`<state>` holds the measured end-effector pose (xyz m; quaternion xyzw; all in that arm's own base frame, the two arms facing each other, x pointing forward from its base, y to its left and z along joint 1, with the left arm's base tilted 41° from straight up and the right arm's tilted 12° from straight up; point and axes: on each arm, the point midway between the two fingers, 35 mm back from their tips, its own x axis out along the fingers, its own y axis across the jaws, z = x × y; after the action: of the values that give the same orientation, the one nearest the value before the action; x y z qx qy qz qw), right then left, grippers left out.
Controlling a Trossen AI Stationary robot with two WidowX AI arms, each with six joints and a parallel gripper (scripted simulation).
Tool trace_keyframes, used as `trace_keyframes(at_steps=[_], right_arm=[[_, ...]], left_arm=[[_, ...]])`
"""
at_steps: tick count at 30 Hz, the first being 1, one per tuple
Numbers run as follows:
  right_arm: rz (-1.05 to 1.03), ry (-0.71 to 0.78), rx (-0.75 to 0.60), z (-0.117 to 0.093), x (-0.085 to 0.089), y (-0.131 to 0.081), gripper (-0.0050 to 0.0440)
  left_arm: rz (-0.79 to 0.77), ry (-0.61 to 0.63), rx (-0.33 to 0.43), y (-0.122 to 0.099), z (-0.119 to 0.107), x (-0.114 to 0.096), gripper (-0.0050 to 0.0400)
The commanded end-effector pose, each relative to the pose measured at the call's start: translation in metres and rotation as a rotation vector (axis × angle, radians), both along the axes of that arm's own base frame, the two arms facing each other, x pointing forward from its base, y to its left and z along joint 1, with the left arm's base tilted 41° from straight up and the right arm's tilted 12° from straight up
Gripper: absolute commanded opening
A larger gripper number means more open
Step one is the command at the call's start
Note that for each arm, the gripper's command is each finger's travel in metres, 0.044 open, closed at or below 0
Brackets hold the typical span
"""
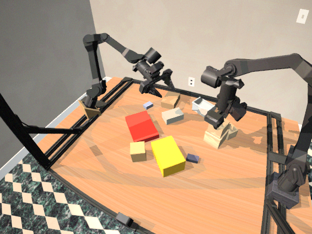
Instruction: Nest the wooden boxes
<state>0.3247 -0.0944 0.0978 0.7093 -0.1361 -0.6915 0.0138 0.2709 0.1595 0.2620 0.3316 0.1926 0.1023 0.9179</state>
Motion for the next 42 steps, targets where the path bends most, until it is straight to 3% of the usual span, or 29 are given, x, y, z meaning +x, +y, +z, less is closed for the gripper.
trace_keyframes(at_steps=[1, 42], right_arm=[[-0.003, 0.006, 0.003, -0.003, -0.001, 0.000, 0.0000], [0.003, 0.007, 0.003, 0.012, -0.004, 0.004, 0.0000]], left_arm=[[-0.001, 0.001, 0.002, 0.000, 0.000, 0.000, 0.0400], [-0.001, 0.001, 0.002, 0.000, 0.000, 0.000, 0.0400]])
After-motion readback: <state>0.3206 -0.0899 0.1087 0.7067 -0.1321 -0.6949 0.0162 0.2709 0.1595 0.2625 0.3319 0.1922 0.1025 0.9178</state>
